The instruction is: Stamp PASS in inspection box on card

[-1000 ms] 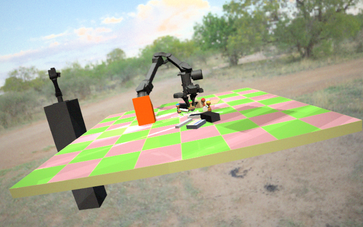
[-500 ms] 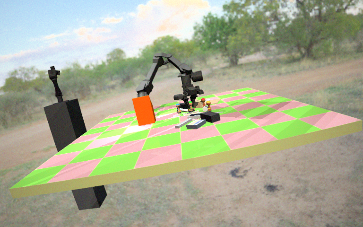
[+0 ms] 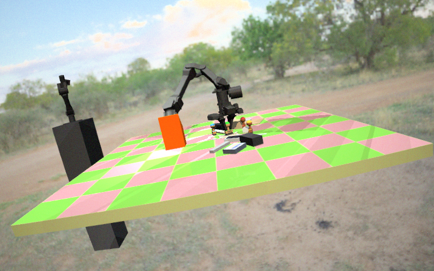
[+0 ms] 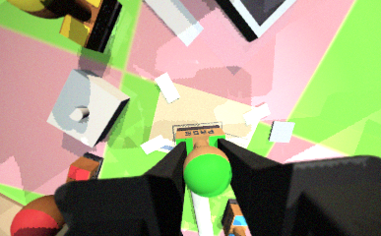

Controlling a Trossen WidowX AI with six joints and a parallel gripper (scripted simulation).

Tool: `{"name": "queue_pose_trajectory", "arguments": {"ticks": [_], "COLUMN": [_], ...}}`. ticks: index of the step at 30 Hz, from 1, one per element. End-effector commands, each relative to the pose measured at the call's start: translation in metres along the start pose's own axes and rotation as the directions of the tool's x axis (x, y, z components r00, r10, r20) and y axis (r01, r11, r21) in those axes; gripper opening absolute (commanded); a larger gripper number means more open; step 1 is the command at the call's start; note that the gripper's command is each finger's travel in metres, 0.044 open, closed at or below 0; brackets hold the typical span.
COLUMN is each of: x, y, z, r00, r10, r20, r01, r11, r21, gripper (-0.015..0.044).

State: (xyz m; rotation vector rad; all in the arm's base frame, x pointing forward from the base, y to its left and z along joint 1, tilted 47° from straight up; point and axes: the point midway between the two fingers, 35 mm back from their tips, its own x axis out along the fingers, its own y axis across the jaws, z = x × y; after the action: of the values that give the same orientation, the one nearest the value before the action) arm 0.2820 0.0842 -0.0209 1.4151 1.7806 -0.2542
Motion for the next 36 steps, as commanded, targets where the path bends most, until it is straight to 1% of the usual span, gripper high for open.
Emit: {"name": "queue_pose_trajectory", "arguments": {"ticks": [1, 36], "x": [0.0012, 0.0054], "y": [0.0000, 0.0001], "z": [-0.0005, -0.0007], "r00": [1.000, 1.000], "r10": [0.002, 0.002], "r20": [-0.004, -0.005], "r01": [-0.002, -0.002], "r11": [1.000, 1.000], "r21": [0.006, 0.006], "gripper": [0.0000, 0.0000]}}
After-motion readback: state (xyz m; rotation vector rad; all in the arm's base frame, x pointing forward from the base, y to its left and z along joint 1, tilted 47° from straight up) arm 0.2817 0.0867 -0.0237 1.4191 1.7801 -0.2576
